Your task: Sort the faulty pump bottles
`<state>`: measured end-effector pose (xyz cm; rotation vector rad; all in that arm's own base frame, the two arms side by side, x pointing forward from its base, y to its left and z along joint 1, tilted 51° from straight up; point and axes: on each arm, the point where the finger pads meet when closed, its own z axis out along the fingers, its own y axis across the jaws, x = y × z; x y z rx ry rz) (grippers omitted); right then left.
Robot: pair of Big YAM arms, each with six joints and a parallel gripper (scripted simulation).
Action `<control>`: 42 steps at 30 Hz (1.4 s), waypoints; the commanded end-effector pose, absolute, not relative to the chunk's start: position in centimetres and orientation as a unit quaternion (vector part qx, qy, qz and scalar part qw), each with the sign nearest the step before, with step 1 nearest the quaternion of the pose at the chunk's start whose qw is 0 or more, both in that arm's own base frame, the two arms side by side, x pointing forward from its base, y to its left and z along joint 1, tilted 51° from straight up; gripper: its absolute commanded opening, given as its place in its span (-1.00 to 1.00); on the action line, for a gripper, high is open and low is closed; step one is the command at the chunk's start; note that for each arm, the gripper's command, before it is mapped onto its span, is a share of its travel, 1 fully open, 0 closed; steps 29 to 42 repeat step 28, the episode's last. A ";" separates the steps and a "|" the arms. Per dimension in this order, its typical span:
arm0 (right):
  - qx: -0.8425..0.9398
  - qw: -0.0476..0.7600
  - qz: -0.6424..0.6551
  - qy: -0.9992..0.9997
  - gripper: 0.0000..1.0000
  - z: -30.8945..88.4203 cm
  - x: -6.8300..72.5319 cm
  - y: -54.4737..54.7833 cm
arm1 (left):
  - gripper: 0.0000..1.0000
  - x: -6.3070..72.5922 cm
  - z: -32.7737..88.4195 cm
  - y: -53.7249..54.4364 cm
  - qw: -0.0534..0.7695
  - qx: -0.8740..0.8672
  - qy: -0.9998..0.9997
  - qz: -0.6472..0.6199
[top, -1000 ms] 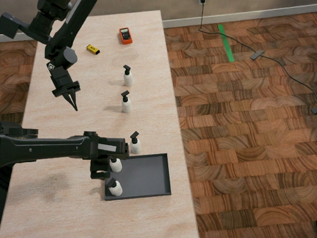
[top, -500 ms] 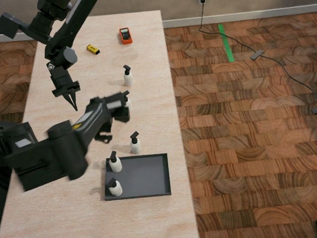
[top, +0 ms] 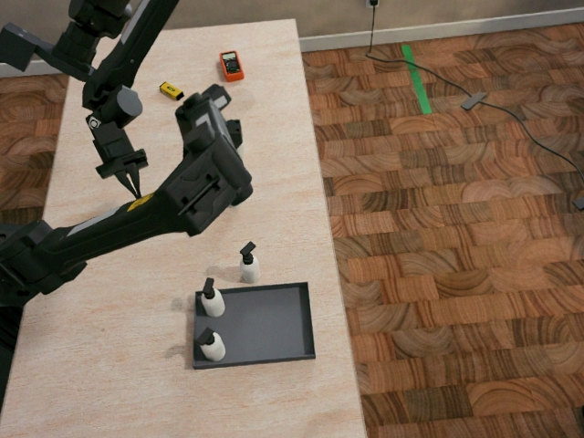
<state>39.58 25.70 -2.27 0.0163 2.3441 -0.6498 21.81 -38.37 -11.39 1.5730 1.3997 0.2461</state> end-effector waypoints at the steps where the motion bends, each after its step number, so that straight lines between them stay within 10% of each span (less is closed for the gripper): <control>1: 0.018 0.356 -0.241 0.903 1.00 -3.1 40.2 31.0 | -1.00 21.9 -11.2 -39.0 0.494 0.645 0.575 0.097; 42: -0.006 0.354 -0.244 0.903 1.00 -4.4 41.3 36.4 | -1.00 21.9 -11.2 -39.0 0.494 0.645 0.575 0.097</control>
